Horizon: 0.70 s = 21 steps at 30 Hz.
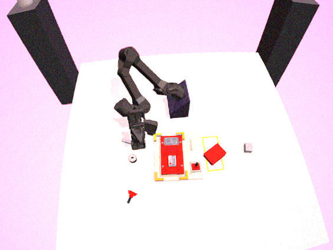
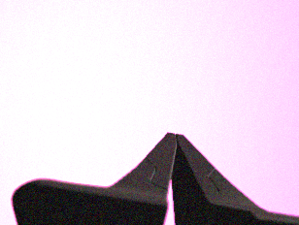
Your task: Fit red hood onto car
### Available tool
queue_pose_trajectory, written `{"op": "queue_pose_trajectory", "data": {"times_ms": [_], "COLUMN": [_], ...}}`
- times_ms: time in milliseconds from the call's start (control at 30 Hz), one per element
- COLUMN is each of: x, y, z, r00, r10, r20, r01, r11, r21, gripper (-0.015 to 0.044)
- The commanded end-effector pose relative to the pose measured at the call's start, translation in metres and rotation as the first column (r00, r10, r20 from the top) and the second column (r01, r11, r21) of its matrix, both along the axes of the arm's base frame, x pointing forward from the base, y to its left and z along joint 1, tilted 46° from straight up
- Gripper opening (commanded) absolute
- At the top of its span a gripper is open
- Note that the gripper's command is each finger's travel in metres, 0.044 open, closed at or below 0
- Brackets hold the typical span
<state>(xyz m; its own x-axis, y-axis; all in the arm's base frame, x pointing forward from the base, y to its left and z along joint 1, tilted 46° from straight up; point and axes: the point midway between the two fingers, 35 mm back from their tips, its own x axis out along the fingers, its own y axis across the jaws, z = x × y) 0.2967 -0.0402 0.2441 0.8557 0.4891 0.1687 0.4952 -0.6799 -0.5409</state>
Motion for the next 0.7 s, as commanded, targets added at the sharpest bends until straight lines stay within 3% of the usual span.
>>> {"op": "queue_pose_trajectory", "data": {"times_ms": [0,167,367,533,667], "x": [0.001,0.034,0.075,0.102,0.118], "y": [0.0,-0.003,0.001,0.011,0.024], "z": [0.0,-0.016,-0.047,-0.081,-0.112], "r00": [1.0,0.969,0.842,0.692,0.567], "r10": [0.001,0.051,0.193,0.334,0.434], "r20": [-0.009,-0.242,-0.504,-0.64,-0.701], "r01": [-0.001,0.037,0.239,0.486,0.681], "r11": [1.0,0.938,0.704,0.439,0.232], "r21": [0.013,0.344,0.668,0.755,0.695], "gripper": [0.0026,0.0157,0.0315,0.044,0.044]}}
